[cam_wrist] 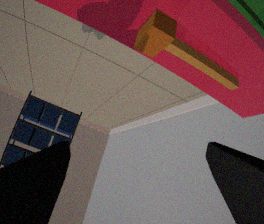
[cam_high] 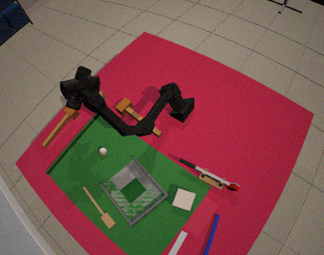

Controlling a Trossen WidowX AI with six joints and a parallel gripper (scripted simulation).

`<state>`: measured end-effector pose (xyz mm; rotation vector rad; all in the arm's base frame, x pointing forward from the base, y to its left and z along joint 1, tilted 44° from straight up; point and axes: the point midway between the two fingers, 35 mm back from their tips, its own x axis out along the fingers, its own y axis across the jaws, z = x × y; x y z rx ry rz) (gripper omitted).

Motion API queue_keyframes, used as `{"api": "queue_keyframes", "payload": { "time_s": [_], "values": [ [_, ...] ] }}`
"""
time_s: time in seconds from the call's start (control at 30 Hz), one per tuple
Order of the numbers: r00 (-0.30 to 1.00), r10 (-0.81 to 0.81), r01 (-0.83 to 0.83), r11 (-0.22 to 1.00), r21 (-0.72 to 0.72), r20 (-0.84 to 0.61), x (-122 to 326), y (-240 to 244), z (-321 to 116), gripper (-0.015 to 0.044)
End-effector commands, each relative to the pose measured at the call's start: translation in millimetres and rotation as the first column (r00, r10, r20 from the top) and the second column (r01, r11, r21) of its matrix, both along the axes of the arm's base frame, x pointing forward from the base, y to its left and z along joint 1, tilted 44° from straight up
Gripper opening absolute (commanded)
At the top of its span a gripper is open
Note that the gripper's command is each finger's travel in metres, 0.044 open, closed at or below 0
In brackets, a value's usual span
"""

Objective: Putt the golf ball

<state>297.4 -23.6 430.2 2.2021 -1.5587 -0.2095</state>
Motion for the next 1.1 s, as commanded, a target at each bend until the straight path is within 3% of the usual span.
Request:
{"api": "queue_keyframes", "payload": {
  "time_s": [0.0,0.3,0.53,0.77,1.07],
  "values": [
    [1.0,0.0,0.0,1.0,-0.002,0.009,-1.2,0.4,1.0,0.0426],
    [0.905,0.158,-0.182,0.983,0.023,0.395,-71.7,29.8,52.3,0.044],
    [0.657,0.233,-0.434,0.894,0.107,0.717,-144.3,18.8,85.4,0.044],
    [0.431,0.156,-0.642,0.745,0.18,0.889,-182.8,-24.1,92.5,0.044],
    [0.273,-0.175,-0.83,0.455,0.323,0.946,-170.4,-102.0,66.3,0.044]
  ]
}}
